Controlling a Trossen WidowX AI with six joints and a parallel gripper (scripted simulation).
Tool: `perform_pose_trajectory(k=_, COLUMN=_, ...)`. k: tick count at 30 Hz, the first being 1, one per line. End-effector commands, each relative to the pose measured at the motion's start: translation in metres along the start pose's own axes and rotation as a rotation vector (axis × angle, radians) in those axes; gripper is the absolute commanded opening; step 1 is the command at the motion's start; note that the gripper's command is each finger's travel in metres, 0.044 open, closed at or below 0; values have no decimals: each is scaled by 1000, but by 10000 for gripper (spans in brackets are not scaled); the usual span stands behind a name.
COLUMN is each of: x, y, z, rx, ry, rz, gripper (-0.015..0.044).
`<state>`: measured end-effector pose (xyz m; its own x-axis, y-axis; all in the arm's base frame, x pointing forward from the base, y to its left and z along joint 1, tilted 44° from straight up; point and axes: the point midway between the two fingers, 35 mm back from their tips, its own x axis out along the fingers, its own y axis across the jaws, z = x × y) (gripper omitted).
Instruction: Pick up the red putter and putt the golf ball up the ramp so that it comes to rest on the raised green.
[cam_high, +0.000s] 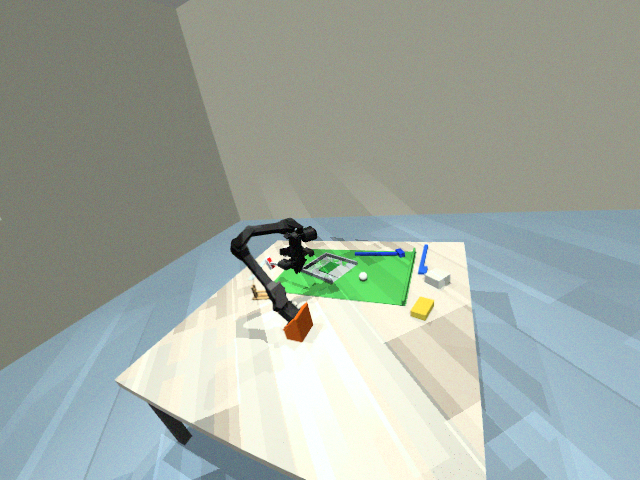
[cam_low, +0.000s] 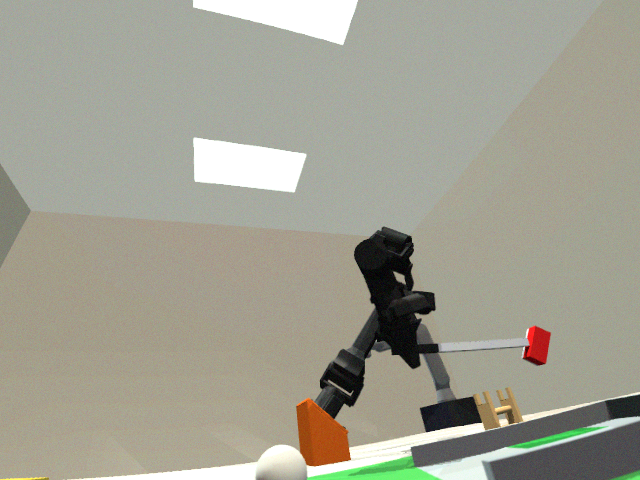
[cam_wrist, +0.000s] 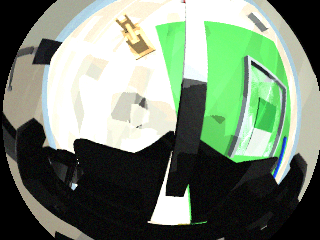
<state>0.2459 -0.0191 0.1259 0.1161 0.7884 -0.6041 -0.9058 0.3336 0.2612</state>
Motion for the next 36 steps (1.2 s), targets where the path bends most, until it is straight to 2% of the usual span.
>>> perform_pose_trajectory(k=1, x=-12, y=-15, z=-24, rx=178, ry=22, rz=-35, gripper=0)
perform_pose_trajectory(k=15, x=-42, y=-41, z=-127, rx=858, ry=68, rz=-116, gripper=0)
perform_pose_trajectory(k=29, x=-58, y=-29, z=-237, rx=1536, ry=66, rz=-178, gripper=0)
perform_pose_trajectory(k=36, x=-59, y=-26, z=-249, rx=1609, ry=64, rz=-183, gripper=0)
